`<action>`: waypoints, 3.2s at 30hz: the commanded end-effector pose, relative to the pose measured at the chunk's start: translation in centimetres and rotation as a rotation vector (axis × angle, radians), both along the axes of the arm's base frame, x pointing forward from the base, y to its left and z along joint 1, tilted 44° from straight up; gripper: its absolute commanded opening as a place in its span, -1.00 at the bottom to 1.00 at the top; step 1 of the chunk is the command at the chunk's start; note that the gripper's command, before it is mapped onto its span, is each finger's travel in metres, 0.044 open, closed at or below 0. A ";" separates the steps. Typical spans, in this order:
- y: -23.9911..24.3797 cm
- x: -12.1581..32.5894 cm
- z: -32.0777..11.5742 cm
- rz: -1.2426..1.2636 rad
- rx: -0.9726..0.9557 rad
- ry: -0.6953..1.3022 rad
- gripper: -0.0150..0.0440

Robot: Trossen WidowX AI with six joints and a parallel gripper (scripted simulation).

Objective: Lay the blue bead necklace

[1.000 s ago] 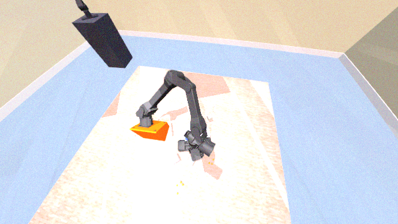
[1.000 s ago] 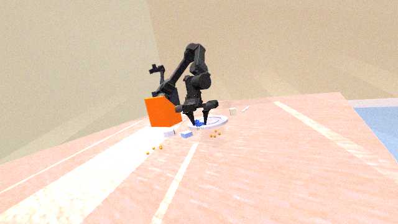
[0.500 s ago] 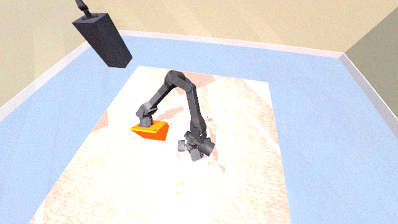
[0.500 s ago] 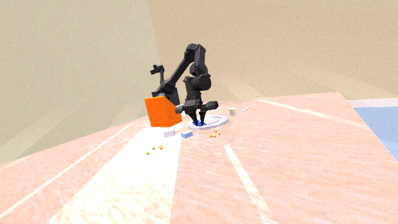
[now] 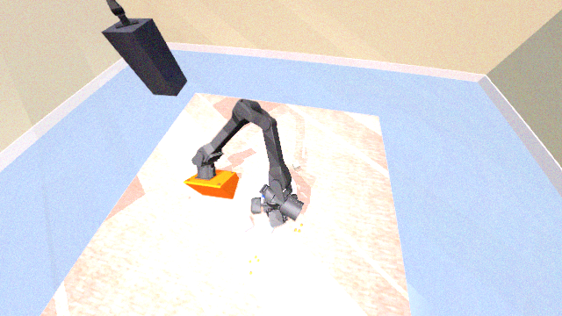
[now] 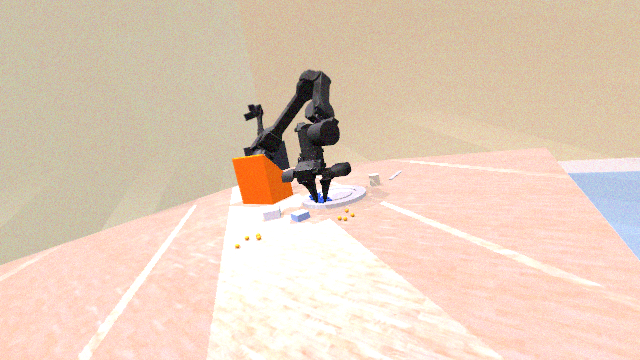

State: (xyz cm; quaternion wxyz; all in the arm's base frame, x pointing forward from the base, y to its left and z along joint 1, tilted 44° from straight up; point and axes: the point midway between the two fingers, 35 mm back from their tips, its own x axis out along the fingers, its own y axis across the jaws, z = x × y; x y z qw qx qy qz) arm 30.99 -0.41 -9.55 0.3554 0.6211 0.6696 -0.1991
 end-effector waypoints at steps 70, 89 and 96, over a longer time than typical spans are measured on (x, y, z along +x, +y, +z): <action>-0.7 0.7 0.4 -0.005 0.004 0.005 1.00; -2.7 0.3 2.7 0.375 -0.010 -0.359 0.20; -2.7 0.3 2.7 0.375 -0.010 -0.359 -0.08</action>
